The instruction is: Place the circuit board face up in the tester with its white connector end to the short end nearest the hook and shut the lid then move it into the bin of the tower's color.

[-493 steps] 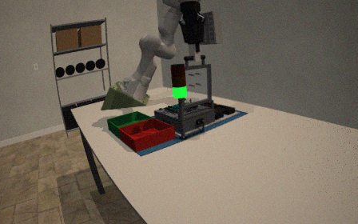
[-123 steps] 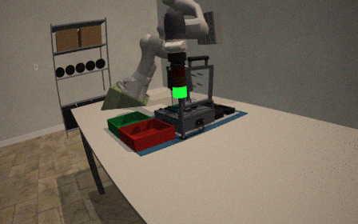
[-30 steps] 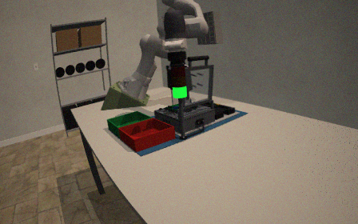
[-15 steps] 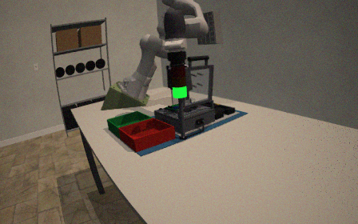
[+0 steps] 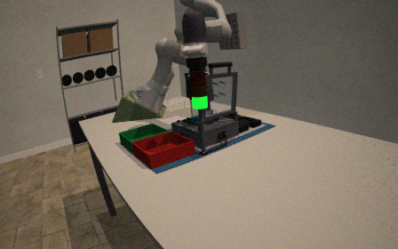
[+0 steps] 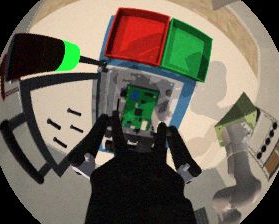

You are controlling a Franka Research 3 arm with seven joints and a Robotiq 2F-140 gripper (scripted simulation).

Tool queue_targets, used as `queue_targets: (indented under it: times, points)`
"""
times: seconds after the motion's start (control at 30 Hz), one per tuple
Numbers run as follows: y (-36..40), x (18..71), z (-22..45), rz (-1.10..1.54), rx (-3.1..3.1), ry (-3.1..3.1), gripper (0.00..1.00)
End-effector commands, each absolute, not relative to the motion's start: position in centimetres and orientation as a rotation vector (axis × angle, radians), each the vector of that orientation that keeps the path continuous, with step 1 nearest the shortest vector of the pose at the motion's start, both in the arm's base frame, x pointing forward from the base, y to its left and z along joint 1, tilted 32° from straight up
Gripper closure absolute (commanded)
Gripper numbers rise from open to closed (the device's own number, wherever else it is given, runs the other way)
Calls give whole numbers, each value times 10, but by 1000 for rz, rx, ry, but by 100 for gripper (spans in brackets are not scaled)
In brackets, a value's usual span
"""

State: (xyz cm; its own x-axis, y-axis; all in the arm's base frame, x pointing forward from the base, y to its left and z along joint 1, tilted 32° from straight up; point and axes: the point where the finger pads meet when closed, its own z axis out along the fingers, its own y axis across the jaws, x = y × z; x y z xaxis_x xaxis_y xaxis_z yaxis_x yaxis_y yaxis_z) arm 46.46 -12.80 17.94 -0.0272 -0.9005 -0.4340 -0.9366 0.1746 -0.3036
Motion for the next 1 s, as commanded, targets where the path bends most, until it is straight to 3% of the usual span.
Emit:
queue_targets:
  times: [0.0, 0.97]
  points:
    - [-128, 463, 179, 93, -1723, 1929, 54]
    - [-131, 461, 184, 93, -1723, 1929, 54]
